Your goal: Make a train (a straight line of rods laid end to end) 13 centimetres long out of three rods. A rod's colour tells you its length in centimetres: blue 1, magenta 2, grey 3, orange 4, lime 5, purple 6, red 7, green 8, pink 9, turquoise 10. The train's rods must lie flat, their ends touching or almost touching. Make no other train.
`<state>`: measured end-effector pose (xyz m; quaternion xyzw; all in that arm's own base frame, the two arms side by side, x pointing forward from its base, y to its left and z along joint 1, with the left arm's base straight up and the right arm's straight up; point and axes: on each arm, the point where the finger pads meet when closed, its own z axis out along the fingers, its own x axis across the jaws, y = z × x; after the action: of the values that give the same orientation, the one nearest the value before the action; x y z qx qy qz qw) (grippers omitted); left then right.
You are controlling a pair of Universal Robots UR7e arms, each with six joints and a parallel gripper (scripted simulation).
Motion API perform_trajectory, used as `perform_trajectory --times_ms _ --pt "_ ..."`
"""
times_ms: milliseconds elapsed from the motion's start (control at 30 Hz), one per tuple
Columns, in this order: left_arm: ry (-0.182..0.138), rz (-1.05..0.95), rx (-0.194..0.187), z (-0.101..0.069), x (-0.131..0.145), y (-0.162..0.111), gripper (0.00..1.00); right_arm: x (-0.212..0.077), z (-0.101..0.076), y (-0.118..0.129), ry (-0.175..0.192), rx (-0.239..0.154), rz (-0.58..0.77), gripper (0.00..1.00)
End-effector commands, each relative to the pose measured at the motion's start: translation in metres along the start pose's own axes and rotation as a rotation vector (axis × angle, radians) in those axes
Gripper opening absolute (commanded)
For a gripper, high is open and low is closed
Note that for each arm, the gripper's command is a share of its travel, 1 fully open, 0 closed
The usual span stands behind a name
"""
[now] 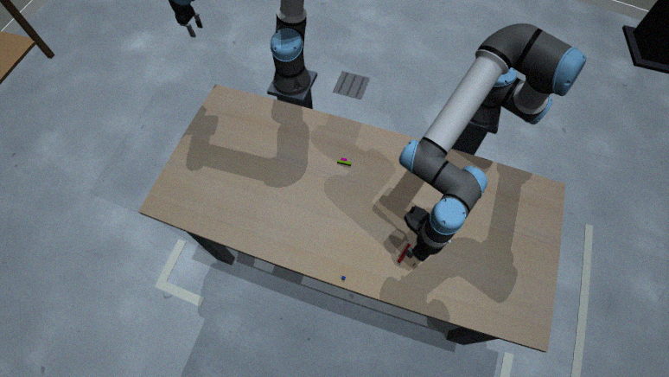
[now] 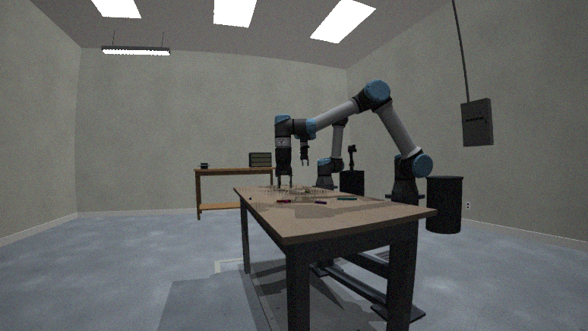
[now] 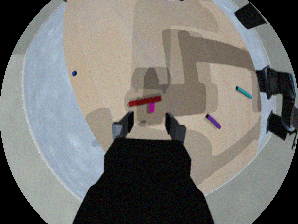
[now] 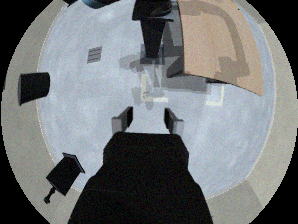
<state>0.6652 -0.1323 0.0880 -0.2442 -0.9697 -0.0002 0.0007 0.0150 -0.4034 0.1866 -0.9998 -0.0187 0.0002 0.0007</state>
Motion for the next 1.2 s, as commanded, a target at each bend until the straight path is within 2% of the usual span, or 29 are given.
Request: perform_trajectory --times_ms 0,100,133,1167 --pt "-0.003 0.006 0.000 -0.0005 0.0030 0.0008 1.00 0.0001 -0.0004 0.0003 0.000 -0.001 0.000 1.00" --pt "-0.003 0.006 0.000 -0.0005 0.0030 0.0008 1.00 0.0001 -0.0004 0.0003 0.000 -0.001 0.000 1.00" --pt "-0.003 0.006 0.000 -0.0005 0.0030 0.0008 0.54 0.0001 -0.0004 0.0003 0.000 -0.001 0.000 1.00" --pt "-0.004 0.006 0.000 0.0046 0.0031 0.0009 0.54 0.0001 -0.0004 0.0003 0.000 -0.001 0.000 1.00"
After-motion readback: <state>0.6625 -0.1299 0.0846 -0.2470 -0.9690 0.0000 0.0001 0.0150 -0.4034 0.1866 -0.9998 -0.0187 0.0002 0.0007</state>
